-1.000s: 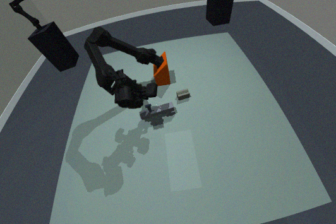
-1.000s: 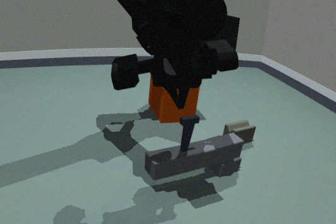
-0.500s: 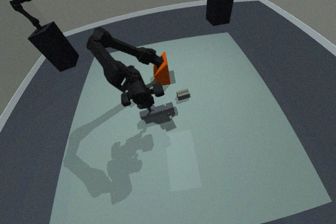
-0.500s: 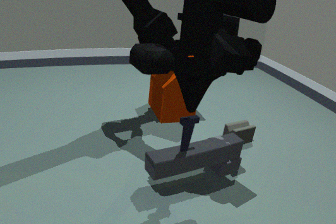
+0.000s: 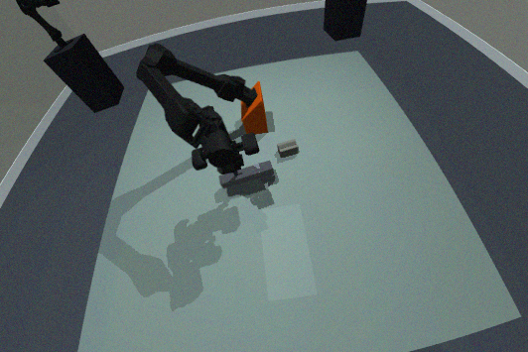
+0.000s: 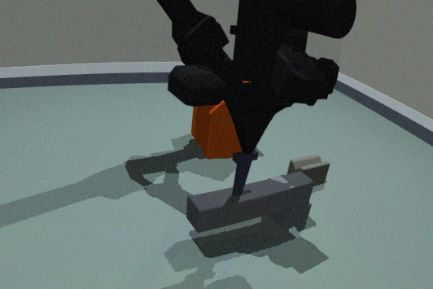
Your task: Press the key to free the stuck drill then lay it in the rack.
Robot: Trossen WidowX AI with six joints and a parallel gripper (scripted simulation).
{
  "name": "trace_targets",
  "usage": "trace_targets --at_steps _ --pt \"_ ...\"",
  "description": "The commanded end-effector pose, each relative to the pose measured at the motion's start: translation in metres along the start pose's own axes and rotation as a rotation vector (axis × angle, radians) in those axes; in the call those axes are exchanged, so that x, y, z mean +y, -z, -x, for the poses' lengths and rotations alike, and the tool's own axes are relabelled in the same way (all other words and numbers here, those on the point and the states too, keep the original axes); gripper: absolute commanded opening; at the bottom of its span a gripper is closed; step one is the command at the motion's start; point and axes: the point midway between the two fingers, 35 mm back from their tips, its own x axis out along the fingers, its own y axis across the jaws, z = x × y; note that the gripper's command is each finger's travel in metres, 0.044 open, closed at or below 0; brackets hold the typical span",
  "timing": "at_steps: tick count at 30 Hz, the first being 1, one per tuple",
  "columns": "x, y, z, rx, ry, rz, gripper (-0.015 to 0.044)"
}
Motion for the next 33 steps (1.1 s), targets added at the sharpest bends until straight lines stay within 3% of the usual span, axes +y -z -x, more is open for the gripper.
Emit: trace_targets --at_steps 1,33 --pt "-0.0003 0.0009 -0.0049 0.010 0.006 0.005 0.0000" --pt "-0.0015 0.0053 -0.0143 0.010 0.006 0.005 0.0000"
